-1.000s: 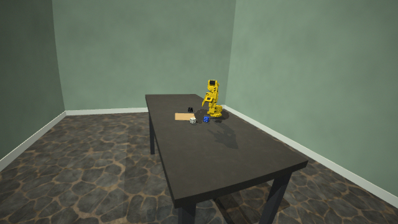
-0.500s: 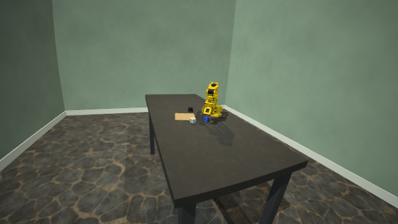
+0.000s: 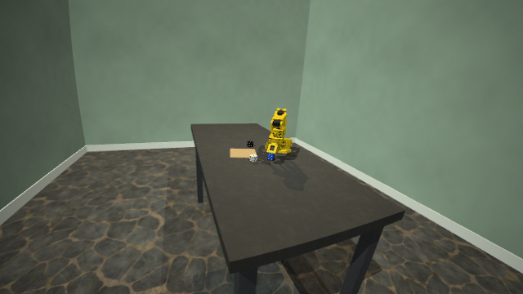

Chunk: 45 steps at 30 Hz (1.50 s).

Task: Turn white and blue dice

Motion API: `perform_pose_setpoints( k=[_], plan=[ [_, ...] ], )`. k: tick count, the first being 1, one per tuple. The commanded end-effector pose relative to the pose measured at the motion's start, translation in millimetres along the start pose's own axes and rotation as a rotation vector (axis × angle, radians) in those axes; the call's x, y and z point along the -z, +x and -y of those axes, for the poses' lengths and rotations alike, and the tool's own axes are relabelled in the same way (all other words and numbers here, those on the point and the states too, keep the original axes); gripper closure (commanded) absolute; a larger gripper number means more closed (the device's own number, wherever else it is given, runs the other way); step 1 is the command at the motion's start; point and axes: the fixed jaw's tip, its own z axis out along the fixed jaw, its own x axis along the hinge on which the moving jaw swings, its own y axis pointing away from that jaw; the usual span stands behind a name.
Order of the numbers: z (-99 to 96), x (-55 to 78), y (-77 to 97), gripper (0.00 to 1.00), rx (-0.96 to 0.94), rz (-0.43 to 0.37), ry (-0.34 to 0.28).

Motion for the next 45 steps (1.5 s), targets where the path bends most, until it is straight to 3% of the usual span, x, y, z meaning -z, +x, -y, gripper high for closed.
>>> perform_pose_setpoints(
  k=[1,27,45],
  plan=[
    [-1.9,6.5,-3.1,0.65,0.001,0.034,-0.003],
    [-2.0,0.7,-4.4,0.65,0.002,0.013,0.000],
    [-2.7,-17.0,-10.4,0.65,0.004,-0.029,0.005]
  ],
)
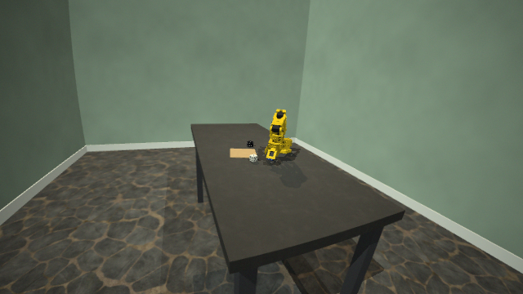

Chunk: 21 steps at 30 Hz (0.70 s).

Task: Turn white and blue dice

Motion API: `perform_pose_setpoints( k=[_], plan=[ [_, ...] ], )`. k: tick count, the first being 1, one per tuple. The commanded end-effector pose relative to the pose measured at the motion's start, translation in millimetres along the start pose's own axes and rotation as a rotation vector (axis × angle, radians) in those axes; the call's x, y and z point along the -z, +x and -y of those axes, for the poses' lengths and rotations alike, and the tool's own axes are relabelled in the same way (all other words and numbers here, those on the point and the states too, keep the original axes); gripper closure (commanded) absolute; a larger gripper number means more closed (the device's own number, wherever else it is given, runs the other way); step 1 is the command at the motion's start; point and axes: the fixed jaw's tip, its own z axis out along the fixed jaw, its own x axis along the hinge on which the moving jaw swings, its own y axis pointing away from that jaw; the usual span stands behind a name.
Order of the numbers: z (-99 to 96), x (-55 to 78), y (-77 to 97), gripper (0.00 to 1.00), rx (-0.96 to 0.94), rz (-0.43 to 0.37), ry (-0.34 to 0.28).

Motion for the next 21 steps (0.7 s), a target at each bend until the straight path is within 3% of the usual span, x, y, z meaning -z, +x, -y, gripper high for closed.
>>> perform_pose_setpoints(
  k=[1,21],
  plan=[
    [-2.2,4.0,-5.8,0.65,0.004,0.042,-0.003],
    [-2.2,-0.4,-7.2,0.65,0.005,0.032,-0.002]
  ],
)
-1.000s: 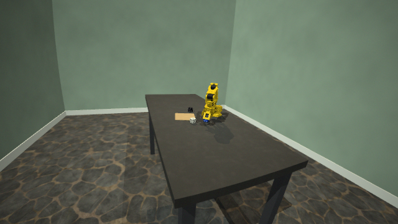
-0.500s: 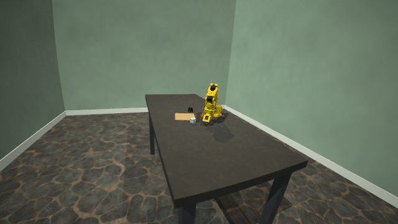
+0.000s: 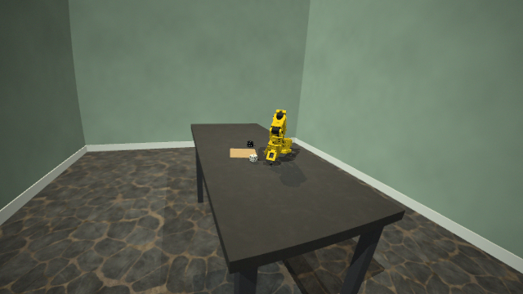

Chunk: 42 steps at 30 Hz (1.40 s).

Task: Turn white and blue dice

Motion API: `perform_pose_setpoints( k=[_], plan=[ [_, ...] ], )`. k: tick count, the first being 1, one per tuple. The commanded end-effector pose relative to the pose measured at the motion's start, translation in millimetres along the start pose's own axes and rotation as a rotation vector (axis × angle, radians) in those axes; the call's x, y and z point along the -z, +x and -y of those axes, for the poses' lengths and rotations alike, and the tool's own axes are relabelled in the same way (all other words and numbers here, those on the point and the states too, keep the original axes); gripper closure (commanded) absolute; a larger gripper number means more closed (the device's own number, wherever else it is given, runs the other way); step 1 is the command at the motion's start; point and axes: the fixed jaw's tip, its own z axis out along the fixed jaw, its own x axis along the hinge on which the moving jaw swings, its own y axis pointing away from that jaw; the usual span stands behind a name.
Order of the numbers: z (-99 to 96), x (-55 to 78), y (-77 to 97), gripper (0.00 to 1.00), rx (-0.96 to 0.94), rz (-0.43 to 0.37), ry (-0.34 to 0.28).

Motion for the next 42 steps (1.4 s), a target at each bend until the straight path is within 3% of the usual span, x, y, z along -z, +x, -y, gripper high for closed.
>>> perform_pose_setpoints(
  k=[1,42],
  plan=[
    [-1.8,5.6,-4.7,0.65,0.005,0.043,-0.004],
    [9.3,5.1,-4.9,0.84,0.005,0.035,-0.026]
  ],
)
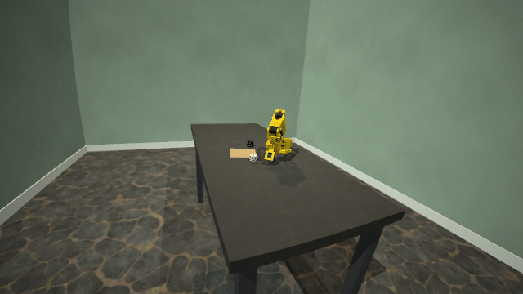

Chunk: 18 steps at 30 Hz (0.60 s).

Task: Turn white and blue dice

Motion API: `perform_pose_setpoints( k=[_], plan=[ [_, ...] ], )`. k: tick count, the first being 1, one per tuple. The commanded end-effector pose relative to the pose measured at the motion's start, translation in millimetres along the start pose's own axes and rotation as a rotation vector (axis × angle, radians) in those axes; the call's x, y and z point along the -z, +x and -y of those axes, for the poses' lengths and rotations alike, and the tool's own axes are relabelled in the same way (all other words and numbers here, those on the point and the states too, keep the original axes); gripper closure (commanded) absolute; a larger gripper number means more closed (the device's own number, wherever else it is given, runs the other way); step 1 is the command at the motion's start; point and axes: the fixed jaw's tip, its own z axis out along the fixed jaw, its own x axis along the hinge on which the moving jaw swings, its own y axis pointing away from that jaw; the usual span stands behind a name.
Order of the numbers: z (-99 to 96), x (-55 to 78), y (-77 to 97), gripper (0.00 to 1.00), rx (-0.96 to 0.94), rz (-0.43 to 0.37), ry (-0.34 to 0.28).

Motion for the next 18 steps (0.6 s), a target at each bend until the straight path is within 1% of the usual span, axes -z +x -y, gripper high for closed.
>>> perform_pose_setpoints(
  k=[1,7,15,18],
  plan=[
    [1.2,5.2,-4.2,0.84,-0.002,0.038,-0.006],
    [1.2,5.2,-4.2,0.85,-0.002,0.038,-0.006],
    [1.2,5.2,-4.2,0.98,-0.002,0.038,-0.006],
    [1.2,5.2,-4.2,1.00,-0.002,0.038,-0.006]
  ],
)
